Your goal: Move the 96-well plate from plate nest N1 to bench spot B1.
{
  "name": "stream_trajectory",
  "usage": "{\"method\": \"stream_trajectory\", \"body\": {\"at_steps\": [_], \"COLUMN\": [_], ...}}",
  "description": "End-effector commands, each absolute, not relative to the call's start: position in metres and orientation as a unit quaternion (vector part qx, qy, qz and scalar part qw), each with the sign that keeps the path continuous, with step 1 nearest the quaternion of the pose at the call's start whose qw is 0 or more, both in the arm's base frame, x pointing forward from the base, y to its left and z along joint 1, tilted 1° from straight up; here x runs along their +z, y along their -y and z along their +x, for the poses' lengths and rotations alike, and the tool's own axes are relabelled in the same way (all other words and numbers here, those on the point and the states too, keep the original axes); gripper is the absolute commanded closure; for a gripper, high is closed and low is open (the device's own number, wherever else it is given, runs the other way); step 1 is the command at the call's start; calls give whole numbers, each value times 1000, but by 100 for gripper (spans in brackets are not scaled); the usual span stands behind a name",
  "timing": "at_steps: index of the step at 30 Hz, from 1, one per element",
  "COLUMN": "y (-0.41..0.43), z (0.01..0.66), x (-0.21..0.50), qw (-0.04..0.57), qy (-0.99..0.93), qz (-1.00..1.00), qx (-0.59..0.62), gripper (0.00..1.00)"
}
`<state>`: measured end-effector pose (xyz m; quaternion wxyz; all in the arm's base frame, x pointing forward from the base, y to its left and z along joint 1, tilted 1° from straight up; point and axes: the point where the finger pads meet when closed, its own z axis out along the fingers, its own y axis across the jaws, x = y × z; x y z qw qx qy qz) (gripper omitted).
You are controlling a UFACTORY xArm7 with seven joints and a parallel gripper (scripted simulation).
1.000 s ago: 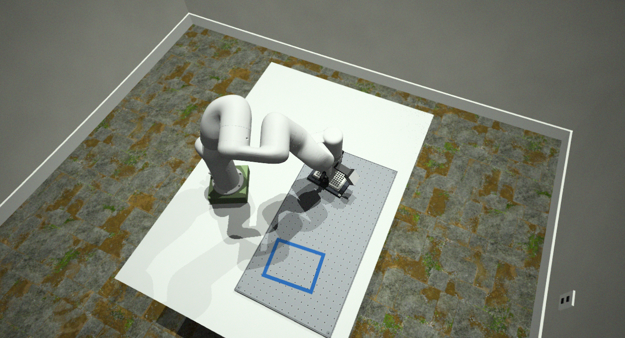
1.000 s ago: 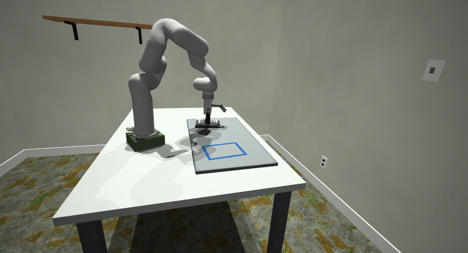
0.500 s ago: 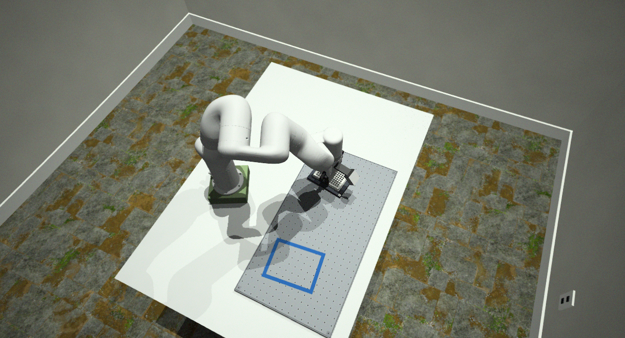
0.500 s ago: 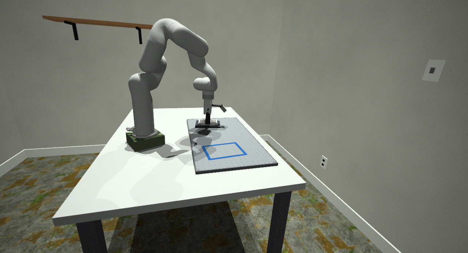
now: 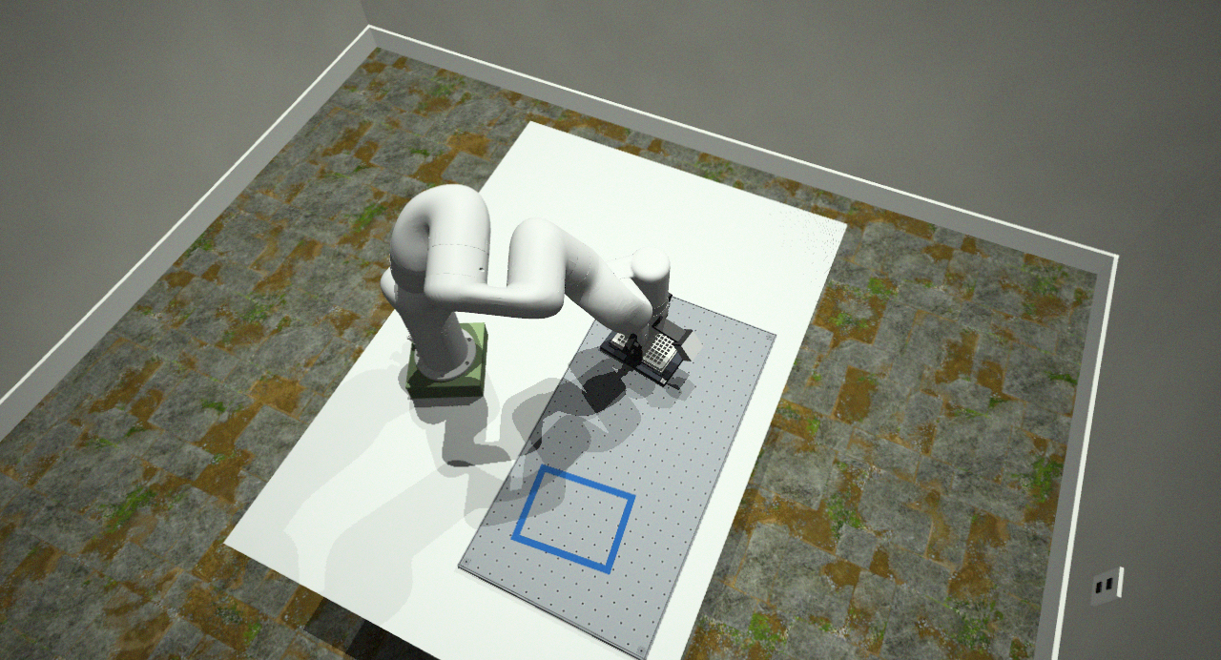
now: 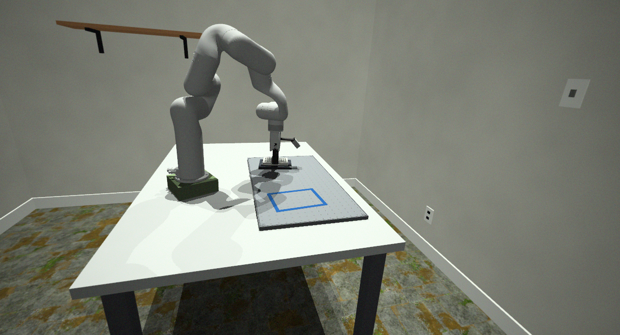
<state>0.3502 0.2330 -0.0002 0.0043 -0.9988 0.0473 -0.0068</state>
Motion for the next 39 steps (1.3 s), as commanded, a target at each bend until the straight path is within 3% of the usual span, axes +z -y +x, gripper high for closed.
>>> {"method": "stream_trajectory", "body": {"at_steps": [1, 39], "y": [-234, -234], "z": [351, 351], "x": [4, 29], "qw": [5, 5], "qy": [-47, -47], "qz": [-999, -999], "qx": [-8, -8], "gripper": [100, 100]}}
